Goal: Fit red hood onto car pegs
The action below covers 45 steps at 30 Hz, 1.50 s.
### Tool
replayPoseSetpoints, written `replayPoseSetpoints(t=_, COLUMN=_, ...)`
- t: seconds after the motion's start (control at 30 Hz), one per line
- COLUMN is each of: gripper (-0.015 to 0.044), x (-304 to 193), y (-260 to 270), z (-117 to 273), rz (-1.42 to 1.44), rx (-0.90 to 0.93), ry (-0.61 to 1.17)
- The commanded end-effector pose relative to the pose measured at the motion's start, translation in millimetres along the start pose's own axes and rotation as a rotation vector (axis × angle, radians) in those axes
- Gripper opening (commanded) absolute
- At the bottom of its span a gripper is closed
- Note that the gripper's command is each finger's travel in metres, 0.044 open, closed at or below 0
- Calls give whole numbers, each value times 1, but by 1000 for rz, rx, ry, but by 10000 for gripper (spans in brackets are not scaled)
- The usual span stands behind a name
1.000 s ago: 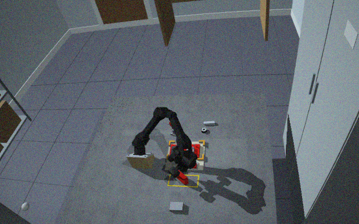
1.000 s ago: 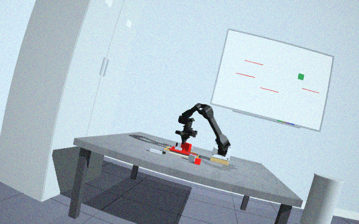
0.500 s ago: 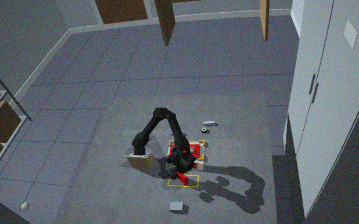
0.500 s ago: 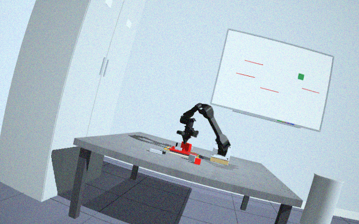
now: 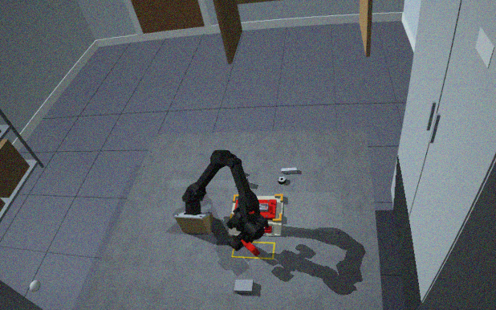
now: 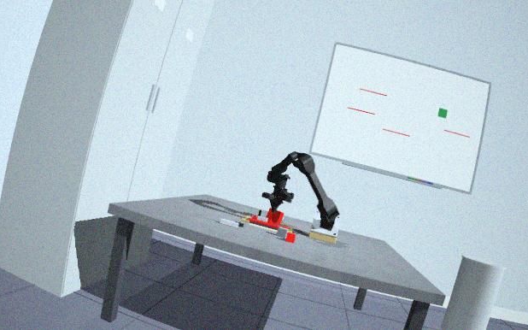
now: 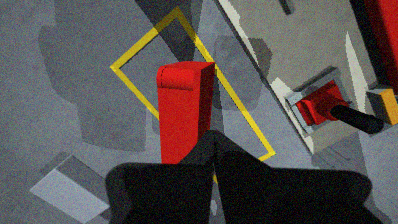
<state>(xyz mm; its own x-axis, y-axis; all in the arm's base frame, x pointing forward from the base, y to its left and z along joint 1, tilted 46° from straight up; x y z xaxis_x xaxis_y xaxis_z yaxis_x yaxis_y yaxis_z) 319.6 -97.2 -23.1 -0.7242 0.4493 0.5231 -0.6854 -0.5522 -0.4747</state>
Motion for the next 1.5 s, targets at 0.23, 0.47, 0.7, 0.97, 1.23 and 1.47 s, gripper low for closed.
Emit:
replayPoseSetpoints(t=0.23, gripper=0, x=-3, y=14, z=-3, rz=1, rx=4, ry=-6)
replayPoseSetpoints(t=0.47, gripper=0, x=-5, y=22, z=-3, rz=1, rx=5, ry=-6)
replayPoseSetpoints(t=0.7, gripper=0, x=-8, y=21, z=26, rz=0, rx=6, ry=-5)
replayPoseSetpoints(t=0.97, gripper=0, x=-6, y=18, z=80, rz=1, rx=5, ry=-8)
replayPoseSetpoints(t=1.23, gripper=0, x=-7, y=21, z=78, rz=-11, rx=-3, ry=2)
replayPoseSetpoints(t=1.47, gripper=0, x=-7, y=21, z=78, rz=-11, rx=-3, ry=2)
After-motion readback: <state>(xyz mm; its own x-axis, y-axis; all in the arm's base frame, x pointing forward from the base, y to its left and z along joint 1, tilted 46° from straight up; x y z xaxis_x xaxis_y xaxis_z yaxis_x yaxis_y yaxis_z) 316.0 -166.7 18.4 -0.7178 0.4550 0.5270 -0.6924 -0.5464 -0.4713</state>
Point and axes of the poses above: the point midway between the two fingers, 35 mm back from their tips, its own z axis back along the fingers, its own y axis across the jaws, x = y × z, the point moved 7 cm from there along z, back along the fingers, and after that the axes turned 12 degrees about -z, right-handed, at the moved point
